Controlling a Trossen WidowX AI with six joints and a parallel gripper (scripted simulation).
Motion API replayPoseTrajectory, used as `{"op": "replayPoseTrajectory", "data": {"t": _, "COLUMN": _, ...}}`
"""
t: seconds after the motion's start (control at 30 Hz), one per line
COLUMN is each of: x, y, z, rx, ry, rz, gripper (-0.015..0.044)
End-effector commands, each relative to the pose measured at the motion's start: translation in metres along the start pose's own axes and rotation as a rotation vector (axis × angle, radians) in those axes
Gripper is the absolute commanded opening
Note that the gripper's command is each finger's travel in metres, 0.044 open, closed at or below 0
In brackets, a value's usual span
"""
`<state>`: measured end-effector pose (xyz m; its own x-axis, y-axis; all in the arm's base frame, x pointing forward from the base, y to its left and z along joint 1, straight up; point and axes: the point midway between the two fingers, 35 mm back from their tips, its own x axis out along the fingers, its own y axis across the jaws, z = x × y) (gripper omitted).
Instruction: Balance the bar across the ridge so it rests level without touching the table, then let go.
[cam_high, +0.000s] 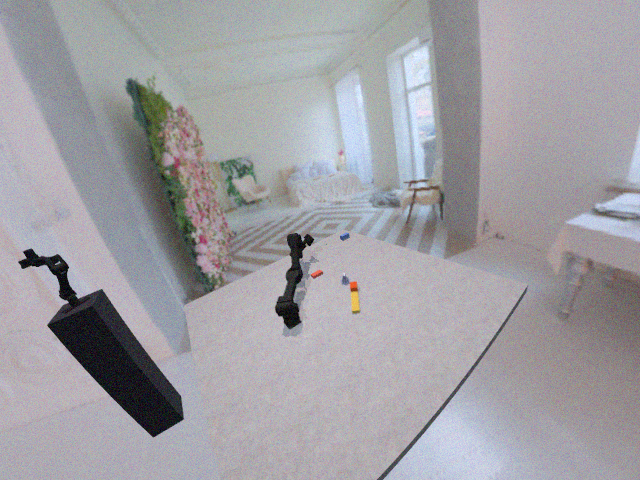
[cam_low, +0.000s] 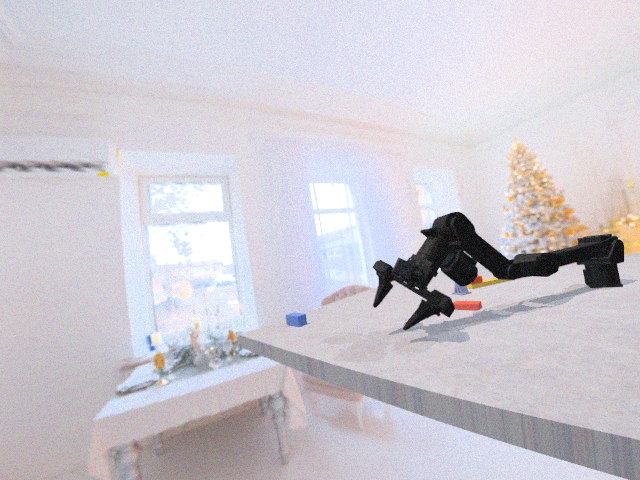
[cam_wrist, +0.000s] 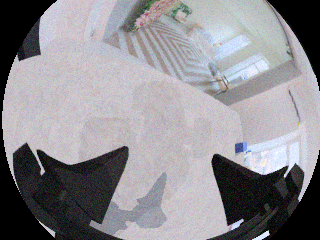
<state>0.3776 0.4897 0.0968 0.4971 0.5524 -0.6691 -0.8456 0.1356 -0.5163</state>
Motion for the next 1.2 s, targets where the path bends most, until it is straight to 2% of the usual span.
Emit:
{"op": "replayPoseTrajectory", "data": {"t": 0.0, "x": -0.001, "y": 0.000, "z": 0.001, "rx": -0.001, "ry": -0.003, "rz": -0.002, "gripper": 0.0374}}
{"op": "replayPoseTrajectory", "data": {"t": 0.07, "x": -0.007, "y": -0.002, "z": 0.012, "rx": -0.008, "ry": -0.030, "rz": -0.017, "gripper": 0.0321}}
{"op": "replayPoseTrajectory", "data": {"t": 0.1, "x": -0.012, "y": -0.004, "z": 0.021, "rx": -0.013, "ry": -0.054, "rz": -0.030, "gripper": 0.0315}}
{"op": "replayPoseTrajectory", "data": {"t": 0.43, "x": -0.113, "y": -0.022, "z": 0.146, "rx": -0.100, "ry": -0.411, "rz": -0.217, "gripper": 0.0315}}
{"op": "replayPoseTrajectory", "data": {"t": 0.8, "x": -0.281, "y": -0.026, "z": 0.253, "rx": -0.157, "ry": -0.843, "rz": -0.435, "gripper": 0.0315}}
{"op": "replayPoseTrajectory", "data": {"t": 0.97, "x": -0.365, "y": -0.026, "z": 0.278, "rx": -0.145, "ry": -1.032, "rz": -0.523, "gripper": 0.0315}}
{"op": "replayPoseTrajectory", "data": {"t": 1.17, "x": -0.462, "y": -0.027, "z": 0.286, "rx": -0.133, "ry": -1.240, "rz": -0.630, "gripper": 0.0315}}
